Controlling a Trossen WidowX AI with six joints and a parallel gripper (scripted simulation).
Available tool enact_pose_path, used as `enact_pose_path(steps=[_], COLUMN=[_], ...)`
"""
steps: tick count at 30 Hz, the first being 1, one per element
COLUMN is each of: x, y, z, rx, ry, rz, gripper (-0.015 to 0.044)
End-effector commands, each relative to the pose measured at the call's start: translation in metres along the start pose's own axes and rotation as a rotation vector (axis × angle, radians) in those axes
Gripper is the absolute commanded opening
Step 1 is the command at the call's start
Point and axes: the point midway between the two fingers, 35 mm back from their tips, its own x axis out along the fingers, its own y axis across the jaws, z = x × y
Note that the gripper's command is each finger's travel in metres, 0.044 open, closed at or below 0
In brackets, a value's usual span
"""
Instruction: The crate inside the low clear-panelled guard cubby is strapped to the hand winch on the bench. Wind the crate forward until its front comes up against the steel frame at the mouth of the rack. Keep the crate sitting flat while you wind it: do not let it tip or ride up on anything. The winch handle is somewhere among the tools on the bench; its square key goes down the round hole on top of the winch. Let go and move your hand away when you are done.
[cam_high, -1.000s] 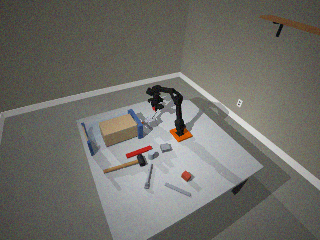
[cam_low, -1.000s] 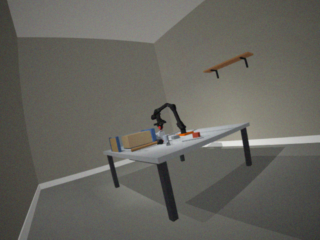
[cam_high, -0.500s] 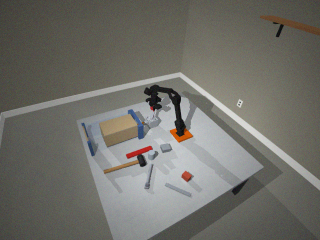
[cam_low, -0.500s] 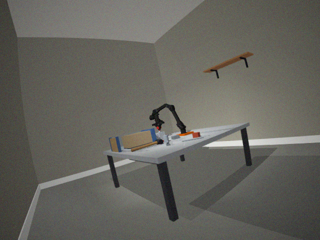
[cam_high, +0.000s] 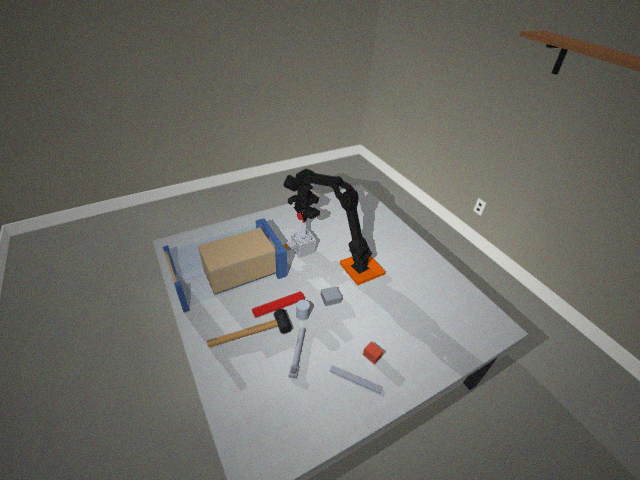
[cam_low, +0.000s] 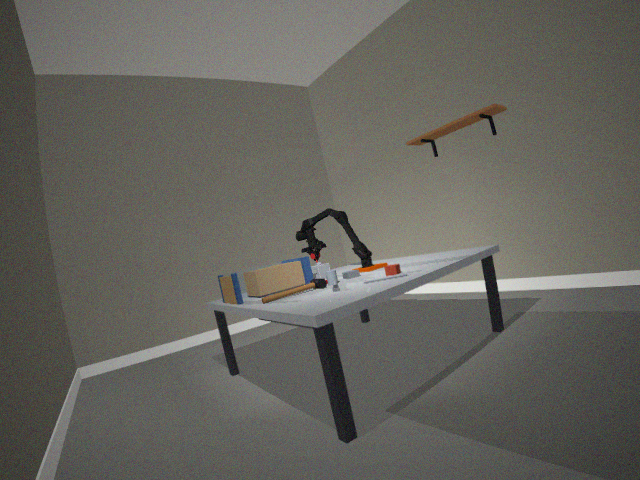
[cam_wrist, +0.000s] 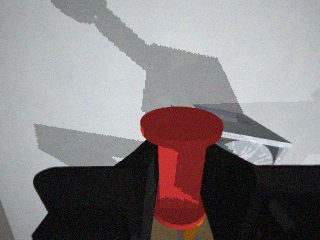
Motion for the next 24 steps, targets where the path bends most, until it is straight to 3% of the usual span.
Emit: enact_pose_path(steps=[1, 24], x=[0.000, -0.001], y=[0.009, 0.020], z=[-0.013, -0.044], rx=[-0.007, -0.007], ry=[0.016, 0.018], rz=[0.022, 0.022], gripper=[0.0000, 0.0000])
